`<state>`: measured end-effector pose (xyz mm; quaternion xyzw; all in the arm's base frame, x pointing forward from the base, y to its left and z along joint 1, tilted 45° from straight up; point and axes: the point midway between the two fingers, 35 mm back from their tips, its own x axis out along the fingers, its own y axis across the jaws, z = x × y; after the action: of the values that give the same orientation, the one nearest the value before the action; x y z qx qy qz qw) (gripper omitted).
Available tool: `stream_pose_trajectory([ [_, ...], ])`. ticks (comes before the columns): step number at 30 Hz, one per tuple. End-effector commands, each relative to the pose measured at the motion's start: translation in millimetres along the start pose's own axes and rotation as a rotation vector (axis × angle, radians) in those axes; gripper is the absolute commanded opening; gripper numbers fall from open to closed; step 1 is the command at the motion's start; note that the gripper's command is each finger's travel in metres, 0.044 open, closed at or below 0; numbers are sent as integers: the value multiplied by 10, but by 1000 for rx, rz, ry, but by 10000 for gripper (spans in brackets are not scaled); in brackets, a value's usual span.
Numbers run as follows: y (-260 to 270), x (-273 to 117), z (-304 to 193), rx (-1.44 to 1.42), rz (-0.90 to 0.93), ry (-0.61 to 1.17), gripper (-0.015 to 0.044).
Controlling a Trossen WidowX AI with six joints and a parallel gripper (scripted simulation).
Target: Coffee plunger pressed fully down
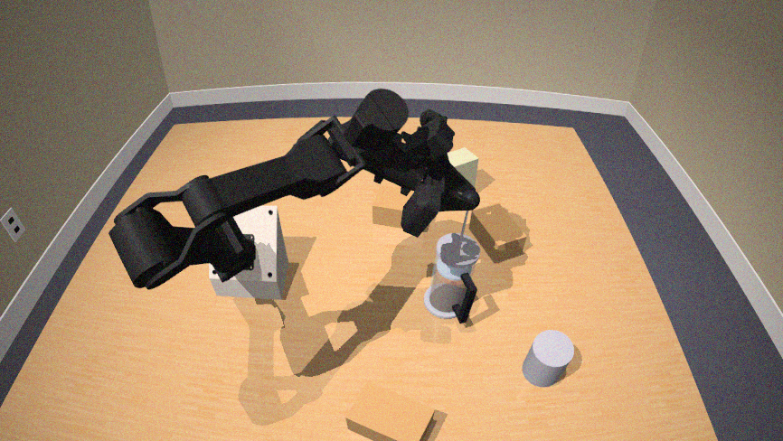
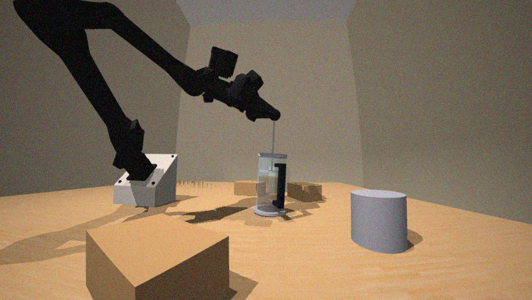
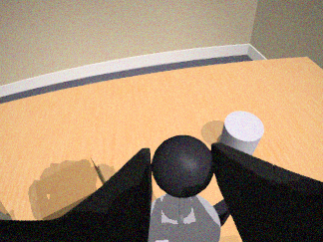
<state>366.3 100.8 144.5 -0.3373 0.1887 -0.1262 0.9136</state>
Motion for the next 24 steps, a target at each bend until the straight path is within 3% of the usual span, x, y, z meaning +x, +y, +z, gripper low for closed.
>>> stream_pose_trajectory([
  [1,18,113,-295,-46,-9,61,119],
  [24,-21,334,-596,-49,-14,54,119],
])
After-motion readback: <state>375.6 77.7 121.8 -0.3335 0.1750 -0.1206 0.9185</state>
